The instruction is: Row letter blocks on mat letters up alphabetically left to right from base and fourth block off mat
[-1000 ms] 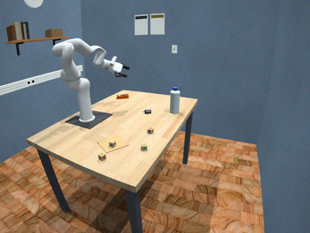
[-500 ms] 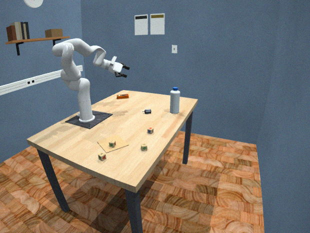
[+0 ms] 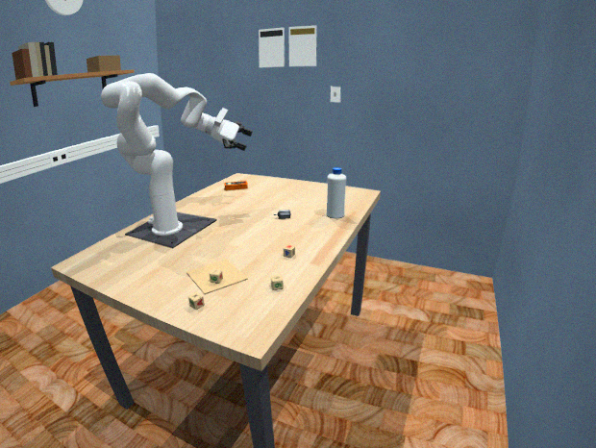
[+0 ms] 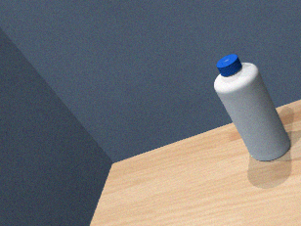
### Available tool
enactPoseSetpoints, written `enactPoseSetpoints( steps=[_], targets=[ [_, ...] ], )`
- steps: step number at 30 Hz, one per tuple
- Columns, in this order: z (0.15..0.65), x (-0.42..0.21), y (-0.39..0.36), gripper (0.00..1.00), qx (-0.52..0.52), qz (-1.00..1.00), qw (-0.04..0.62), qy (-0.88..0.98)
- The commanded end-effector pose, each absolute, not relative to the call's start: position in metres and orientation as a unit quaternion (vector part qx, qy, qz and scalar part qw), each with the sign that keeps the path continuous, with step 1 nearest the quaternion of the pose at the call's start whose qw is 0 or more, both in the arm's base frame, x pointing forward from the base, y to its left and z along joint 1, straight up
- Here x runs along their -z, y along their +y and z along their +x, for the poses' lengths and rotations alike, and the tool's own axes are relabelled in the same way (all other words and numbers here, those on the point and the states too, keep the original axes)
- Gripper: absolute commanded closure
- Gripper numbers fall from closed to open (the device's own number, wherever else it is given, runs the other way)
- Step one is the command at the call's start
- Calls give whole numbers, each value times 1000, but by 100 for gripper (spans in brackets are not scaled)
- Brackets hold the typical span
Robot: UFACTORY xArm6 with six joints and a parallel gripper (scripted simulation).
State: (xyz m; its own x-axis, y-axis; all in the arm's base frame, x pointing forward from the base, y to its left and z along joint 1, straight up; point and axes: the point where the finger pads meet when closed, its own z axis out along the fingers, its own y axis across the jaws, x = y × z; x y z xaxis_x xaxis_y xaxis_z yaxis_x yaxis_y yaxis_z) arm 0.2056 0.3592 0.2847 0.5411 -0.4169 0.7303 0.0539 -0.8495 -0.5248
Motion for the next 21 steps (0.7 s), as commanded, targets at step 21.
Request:
enactPoseSetpoints(
  steps=[21],
  targets=[
    [306, -247, 285, 0, 423, -901, 16, 100]
  ],
)
